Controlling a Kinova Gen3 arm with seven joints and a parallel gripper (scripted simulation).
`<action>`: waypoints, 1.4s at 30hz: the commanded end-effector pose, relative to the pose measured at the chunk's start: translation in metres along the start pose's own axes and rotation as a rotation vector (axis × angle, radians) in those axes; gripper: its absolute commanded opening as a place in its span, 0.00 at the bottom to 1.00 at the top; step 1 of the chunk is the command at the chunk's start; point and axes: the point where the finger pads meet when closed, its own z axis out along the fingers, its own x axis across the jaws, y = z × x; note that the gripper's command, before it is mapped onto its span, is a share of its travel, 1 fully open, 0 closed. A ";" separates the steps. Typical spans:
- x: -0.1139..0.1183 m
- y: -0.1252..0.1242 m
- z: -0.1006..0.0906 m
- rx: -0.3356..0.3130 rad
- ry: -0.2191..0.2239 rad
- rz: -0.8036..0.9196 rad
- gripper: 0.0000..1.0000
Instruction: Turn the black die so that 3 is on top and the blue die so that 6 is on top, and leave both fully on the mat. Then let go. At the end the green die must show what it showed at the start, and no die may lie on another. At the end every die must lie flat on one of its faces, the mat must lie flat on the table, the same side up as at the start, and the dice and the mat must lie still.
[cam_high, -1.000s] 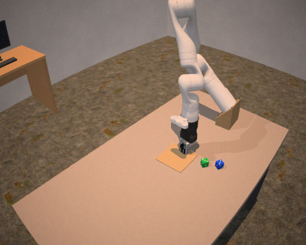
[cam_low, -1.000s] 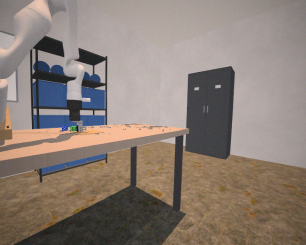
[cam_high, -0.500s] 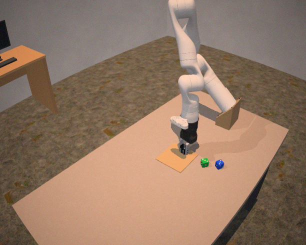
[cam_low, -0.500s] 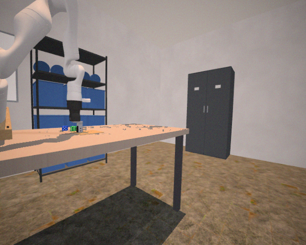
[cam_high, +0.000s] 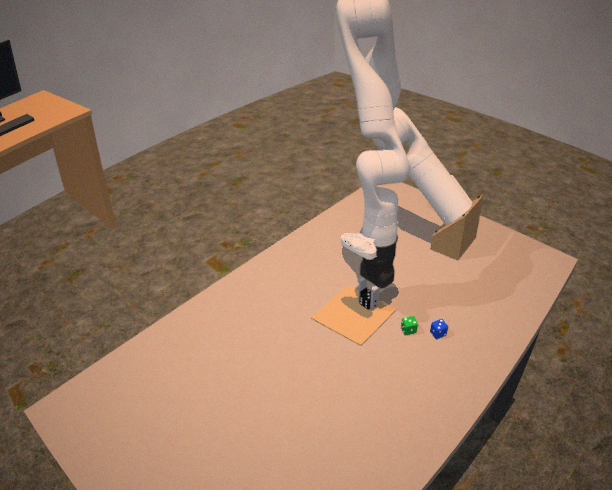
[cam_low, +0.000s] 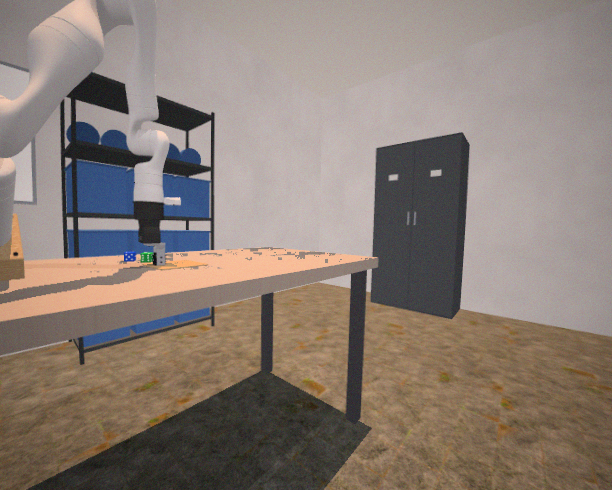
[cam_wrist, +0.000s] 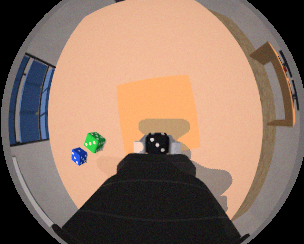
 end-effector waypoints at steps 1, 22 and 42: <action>0.000 0.000 0.000 0.001 -0.001 0.000 0.57; 0.000 0.000 0.000 0.001 -0.001 0.000 0.57; 0.000 0.000 0.000 0.001 -0.001 0.000 0.87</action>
